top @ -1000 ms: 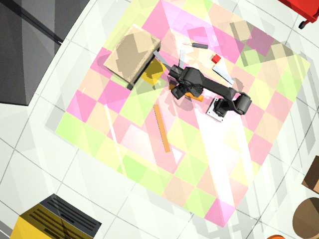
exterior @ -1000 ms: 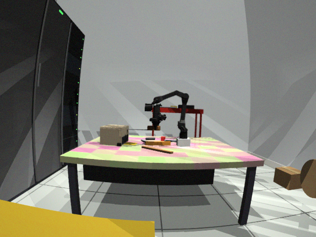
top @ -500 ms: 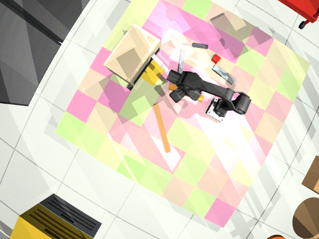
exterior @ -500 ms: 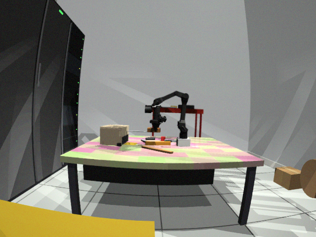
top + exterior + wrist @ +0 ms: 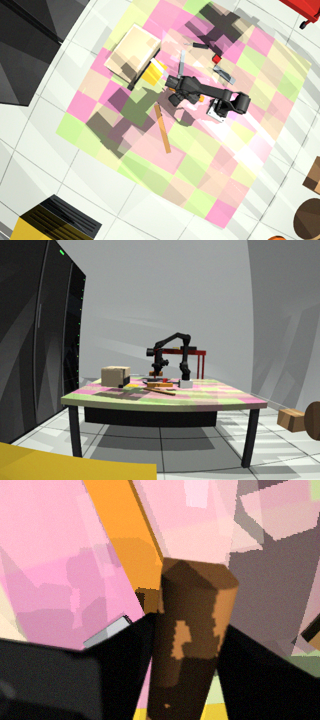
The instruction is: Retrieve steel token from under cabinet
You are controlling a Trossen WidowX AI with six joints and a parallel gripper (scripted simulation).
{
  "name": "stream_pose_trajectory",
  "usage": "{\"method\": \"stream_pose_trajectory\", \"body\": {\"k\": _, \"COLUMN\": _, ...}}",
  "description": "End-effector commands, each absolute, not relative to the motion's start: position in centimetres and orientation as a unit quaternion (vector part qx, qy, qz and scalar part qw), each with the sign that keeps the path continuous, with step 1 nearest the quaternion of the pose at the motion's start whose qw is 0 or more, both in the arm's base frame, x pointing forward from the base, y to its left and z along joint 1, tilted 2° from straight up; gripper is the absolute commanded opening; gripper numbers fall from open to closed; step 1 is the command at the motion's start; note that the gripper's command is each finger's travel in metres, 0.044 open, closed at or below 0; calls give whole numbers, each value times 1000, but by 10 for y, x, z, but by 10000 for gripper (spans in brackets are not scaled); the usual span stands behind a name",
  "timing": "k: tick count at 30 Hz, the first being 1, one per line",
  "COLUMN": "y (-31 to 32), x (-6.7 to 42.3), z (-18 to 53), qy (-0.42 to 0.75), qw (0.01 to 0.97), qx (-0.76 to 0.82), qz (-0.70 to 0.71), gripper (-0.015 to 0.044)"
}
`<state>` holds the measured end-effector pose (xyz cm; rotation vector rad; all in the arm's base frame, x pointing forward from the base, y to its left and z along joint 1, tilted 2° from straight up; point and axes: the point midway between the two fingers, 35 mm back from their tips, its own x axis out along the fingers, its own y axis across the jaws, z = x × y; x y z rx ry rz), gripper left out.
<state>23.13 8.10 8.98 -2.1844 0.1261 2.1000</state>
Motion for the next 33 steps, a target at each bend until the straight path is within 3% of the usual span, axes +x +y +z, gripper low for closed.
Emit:
{"method": "stream_pose_trajectory", "body": {"k": 1, "y": 86, "x": 233, "z": 87, "qy": 43, "qw": 55, "qx": -726, "qz": 685, "gripper": 0}}
{"method": "stream_pose_trajectory", "body": {"k": 33, "y": 125, "x": 225, "z": 52, "qy": 41, "qw": 56, "qx": -725, "qz": 685, "gripper": 0}}
